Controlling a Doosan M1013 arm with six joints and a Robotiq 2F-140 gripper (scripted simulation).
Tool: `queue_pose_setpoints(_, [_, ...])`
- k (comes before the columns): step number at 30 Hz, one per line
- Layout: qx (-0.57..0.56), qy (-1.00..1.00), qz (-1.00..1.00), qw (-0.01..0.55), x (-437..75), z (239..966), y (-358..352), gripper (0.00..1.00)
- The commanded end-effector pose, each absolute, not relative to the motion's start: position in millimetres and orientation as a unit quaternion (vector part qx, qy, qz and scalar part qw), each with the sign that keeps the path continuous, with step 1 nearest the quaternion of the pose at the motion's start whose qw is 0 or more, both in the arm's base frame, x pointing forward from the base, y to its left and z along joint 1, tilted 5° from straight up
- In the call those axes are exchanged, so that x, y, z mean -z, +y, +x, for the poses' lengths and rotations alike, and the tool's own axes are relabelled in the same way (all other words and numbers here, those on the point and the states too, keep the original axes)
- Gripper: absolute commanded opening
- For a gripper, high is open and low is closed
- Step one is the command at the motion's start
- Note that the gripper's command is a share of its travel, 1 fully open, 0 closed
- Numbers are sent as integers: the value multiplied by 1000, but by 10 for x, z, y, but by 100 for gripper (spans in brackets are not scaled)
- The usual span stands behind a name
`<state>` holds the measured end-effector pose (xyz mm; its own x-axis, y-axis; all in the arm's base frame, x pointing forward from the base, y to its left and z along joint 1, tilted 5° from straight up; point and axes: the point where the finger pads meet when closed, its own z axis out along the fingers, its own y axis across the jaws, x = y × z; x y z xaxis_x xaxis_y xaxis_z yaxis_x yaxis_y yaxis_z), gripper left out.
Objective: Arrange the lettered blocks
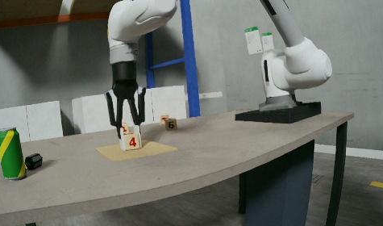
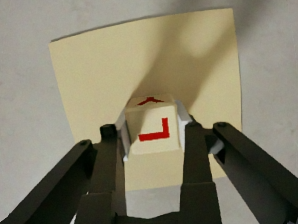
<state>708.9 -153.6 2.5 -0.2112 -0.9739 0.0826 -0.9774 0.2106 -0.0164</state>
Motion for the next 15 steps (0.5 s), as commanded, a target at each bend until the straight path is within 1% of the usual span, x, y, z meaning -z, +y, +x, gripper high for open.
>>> queue_pose_setpoints(1, [-33,-778,627,26,-34,7094,-1535,37])
queue_pose_setpoints(2, [-33,-778,627,26,-34,7094,-1535,37])
queue_pose_setpoints(3, [-33,-778,627,26,-34,7094,-1535,40])
queue_pose_setpoints(5, [-33,-778,627,26,-34,7094,-1535,40])
queue_pose_setpoints(6, [-33,-778,627,26,-34,7094,-1535,42])
queue_pose_setpoints(8, [-33,-778,627,26,-34,7094,-1535,42])
queue_pose_setpoints(9, [-33,-778,627,26,-34,7094,-1535,44])
queue_pose_setpoints(15, [-33,-778,627,26,-34,7094,-1535,44])
